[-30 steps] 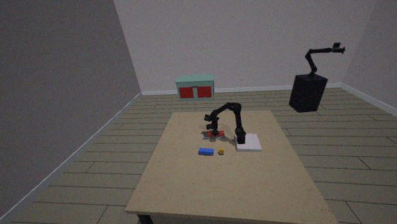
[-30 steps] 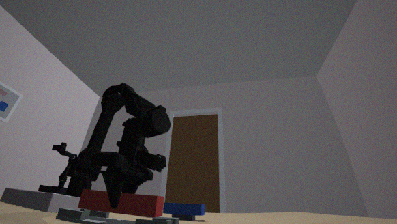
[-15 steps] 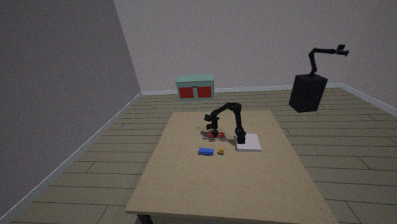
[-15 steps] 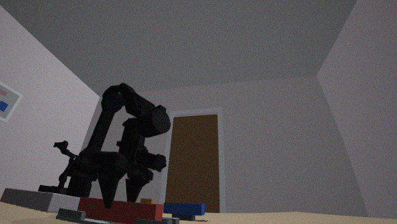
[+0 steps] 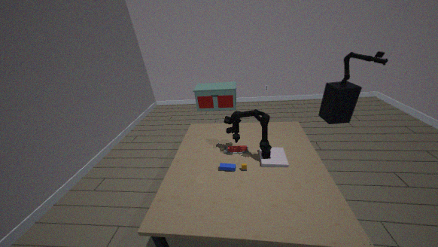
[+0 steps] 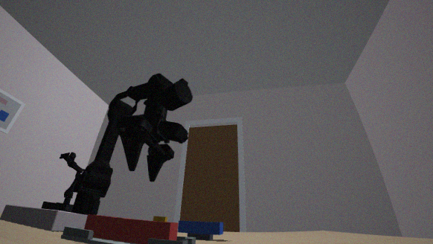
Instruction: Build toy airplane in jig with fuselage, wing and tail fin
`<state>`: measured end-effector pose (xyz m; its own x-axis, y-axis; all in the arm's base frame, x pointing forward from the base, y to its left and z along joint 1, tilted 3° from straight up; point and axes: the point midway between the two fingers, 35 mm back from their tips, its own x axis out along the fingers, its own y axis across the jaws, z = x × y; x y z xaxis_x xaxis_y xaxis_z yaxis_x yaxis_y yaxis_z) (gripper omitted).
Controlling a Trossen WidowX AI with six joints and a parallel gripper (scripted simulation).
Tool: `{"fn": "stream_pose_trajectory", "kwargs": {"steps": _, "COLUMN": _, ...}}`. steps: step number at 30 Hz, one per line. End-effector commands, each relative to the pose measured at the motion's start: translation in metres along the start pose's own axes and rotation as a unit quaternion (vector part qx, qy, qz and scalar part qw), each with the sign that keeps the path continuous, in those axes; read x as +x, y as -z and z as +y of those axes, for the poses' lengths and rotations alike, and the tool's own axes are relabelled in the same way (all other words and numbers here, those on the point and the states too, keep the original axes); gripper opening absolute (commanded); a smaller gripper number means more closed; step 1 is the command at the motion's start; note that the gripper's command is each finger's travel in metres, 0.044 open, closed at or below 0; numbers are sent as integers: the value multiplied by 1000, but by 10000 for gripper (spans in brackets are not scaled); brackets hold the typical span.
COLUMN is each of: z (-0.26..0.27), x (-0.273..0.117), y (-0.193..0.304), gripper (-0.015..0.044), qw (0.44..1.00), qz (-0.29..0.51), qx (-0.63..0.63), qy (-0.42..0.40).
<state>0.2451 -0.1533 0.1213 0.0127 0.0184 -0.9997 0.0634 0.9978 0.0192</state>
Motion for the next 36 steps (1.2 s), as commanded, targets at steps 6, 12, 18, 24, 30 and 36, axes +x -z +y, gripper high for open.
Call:
{"fn": "stream_pose_trajectory", "kwargs": {"steps": 6, "z": 0, "x": -1, "y": 0, "gripper": 440, "qw": 998, "qz": 7, "qx": 70, "qy": -2}}
{"fn": "stream_pose_trajectory", "kwargs": {"steps": 12, "z": 2, "x": -1, "y": -1, "gripper": 440, "qw": 998, "qz": 7, "qx": 70, "qy": -2}}
{"fn": "stream_pose_trajectory", "kwargs": {"steps": 18, "z": 69, "x": -1, "y": -50, "gripper": 440, "qw": 998, "qz": 4, "qx": 70, "qy": -4}}
{"fn": "stream_pose_trajectory", "kwargs": {"steps": 24, "z": 160, "x": 0, "y": -81, "gripper": 440, "qw": 997, "qz": 3, "qx": 70, "qy": -9}}
{"fn": "stream_pose_trajectory", "kwargs": {"steps": 30, "z": 241, "x": 2, "y": -85, "gripper": 440, "qw": 997, "qz": 4, "qx": 70, "qy": -14}}
{"fn": "stream_pose_trajectory", "kwargs": {"steps": 36, "z": 243, "x": 3, "y": -85, "gripper": 440, "qw": 997, "qz": 4, "qx": 70, "qy": -14}}
